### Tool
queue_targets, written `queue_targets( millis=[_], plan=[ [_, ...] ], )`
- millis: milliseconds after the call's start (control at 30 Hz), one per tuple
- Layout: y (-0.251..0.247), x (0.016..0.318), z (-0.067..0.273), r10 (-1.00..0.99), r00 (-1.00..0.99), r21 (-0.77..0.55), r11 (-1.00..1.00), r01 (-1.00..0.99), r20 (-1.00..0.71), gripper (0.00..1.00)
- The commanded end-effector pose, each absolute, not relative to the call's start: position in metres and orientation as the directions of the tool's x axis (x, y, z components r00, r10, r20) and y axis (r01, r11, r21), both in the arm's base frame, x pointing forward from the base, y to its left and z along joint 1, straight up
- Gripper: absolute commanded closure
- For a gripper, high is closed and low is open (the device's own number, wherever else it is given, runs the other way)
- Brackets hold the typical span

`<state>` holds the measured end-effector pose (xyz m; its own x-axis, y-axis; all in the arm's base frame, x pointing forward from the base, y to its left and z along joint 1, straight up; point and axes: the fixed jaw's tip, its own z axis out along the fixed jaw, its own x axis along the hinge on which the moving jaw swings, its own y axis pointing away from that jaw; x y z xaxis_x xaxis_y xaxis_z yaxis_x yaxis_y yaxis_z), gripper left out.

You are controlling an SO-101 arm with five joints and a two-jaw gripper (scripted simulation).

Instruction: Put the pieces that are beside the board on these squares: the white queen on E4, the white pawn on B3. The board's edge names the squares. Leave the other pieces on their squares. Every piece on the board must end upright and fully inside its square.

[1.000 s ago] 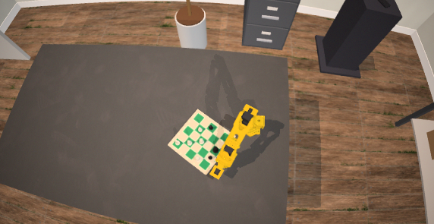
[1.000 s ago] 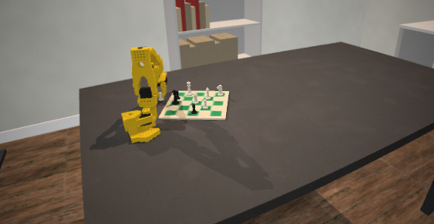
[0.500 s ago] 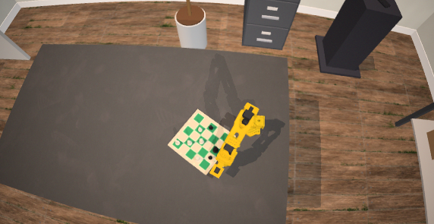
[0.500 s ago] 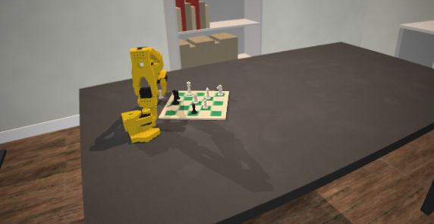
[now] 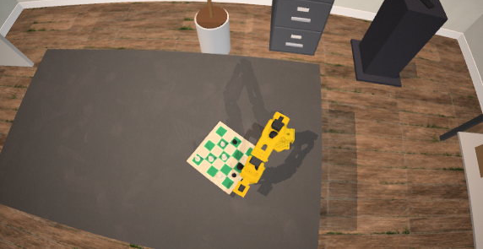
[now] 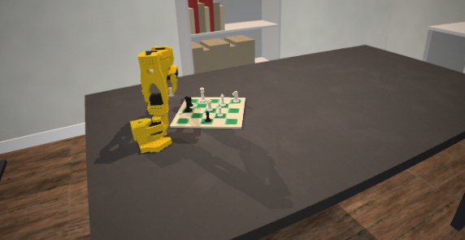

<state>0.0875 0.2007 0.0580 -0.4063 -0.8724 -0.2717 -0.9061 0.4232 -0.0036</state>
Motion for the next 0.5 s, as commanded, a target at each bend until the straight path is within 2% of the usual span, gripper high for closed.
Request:
queue_targets(
  millis=[0, 467],
  plan=[
    [0.201, 0.09, 0.066, -0.868, -0.408, -0.004, 0.427, -0.904, -0.283, 1.0],
    [0.2, 0.09, 0.076, -0.868, -0.408, -0.004, 0.427, -0.904, -0.283, 1.0]
  ],
)
